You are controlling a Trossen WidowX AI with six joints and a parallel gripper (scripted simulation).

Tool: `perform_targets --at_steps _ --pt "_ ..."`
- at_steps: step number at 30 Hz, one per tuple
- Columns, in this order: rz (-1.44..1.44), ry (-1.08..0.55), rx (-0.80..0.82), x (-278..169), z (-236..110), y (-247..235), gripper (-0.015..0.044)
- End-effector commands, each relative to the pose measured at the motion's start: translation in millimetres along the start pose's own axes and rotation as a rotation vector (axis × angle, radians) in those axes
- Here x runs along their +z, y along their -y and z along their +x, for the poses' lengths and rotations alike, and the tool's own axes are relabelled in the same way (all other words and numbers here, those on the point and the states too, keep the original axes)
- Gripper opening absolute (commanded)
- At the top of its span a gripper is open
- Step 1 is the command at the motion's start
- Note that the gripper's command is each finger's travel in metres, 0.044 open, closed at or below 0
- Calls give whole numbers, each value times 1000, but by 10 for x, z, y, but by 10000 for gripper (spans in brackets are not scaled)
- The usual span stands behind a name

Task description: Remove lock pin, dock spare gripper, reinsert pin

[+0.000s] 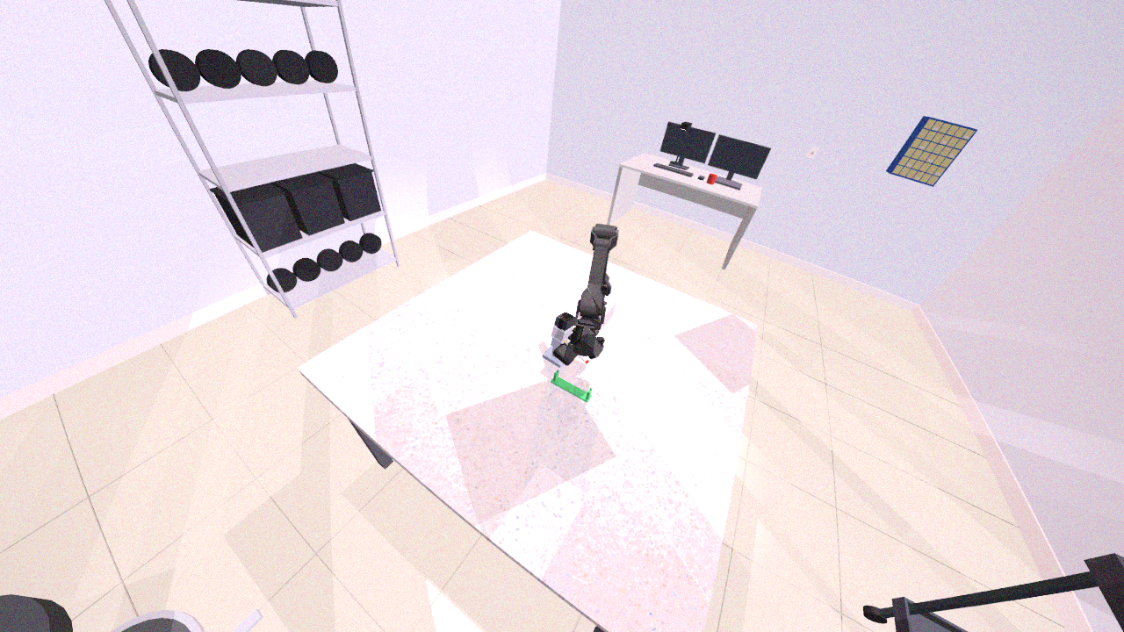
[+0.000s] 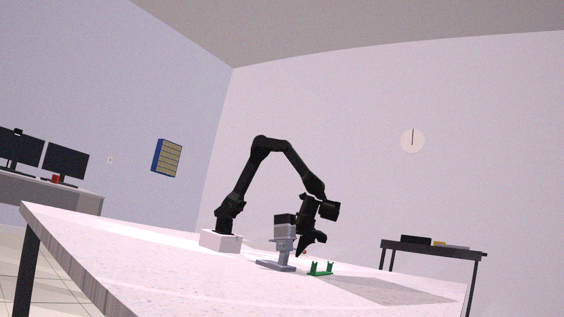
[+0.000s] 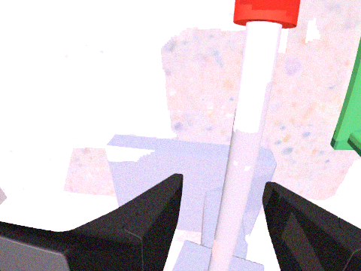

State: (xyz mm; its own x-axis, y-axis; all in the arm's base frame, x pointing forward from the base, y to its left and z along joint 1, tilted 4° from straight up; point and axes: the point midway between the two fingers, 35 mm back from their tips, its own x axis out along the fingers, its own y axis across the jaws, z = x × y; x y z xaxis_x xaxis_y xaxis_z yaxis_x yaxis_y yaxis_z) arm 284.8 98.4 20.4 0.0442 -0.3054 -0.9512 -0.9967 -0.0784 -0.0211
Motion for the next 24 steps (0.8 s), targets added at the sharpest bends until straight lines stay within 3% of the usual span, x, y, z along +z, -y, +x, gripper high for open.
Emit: perform_targets --at_steps 1,24 --pt "0 0 0 10 -21 0 200" --pt "-17 -18 17 178 -438 -55 200"
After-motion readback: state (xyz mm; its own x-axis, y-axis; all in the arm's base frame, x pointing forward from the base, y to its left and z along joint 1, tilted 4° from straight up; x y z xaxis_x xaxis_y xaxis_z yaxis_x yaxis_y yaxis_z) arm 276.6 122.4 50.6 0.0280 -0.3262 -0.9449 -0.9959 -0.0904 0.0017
